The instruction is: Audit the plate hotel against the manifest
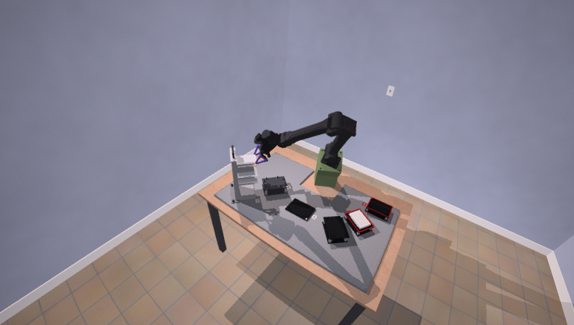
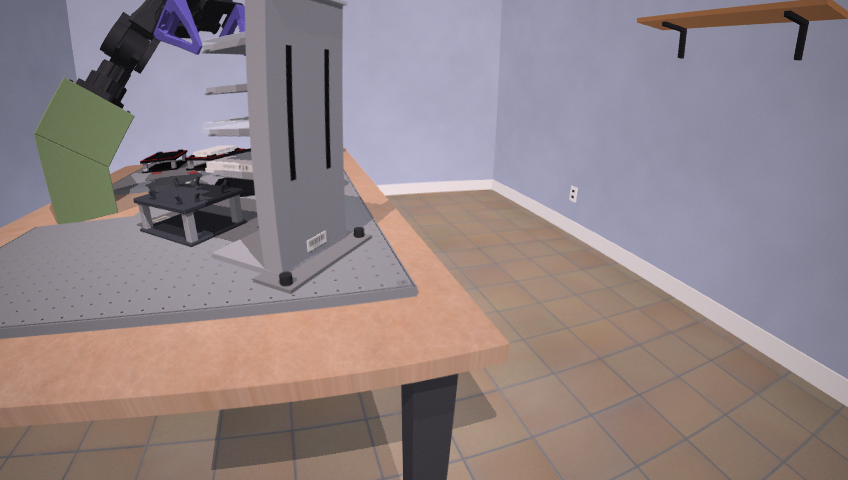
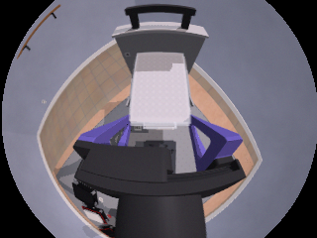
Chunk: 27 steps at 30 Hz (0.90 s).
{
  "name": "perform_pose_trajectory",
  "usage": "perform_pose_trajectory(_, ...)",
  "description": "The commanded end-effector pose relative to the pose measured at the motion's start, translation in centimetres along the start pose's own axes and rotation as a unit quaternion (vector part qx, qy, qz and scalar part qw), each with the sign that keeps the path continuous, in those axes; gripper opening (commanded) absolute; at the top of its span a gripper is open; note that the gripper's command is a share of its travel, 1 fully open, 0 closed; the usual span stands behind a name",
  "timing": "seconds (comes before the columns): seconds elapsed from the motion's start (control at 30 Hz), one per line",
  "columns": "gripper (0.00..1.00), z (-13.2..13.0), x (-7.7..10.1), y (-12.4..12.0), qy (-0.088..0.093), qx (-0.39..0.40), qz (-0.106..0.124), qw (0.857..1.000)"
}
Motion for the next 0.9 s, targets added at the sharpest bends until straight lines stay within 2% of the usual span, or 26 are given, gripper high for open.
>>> perform_pose_trajectory(0.0,0.86,0.36,0.03,1.95,0.003,0.012,-0.018,1.000)
perform_pose_trajectory(0.7,0.86,0.36,0.03,1.95,0.003,0.012,-0.018,1.000)
perform_pose_trajectory(0.73,0.86,0.36,-0.53,2.49,0.004,0.010,-0.015,1.000)
perform_pose_trajectory(0.87,0.86,0.26,0.40,2.26,0.002,0.014,-0.022,1.000)
Point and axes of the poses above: the point where the finger pads meet when closed, its own x axis back along the fingers, its own z axis across the jaws, y = z × x, the point moved 8 cm from there along x, back along the fingers, and after that the axes turned 6 degrees about -x, right-handed, at the moved point
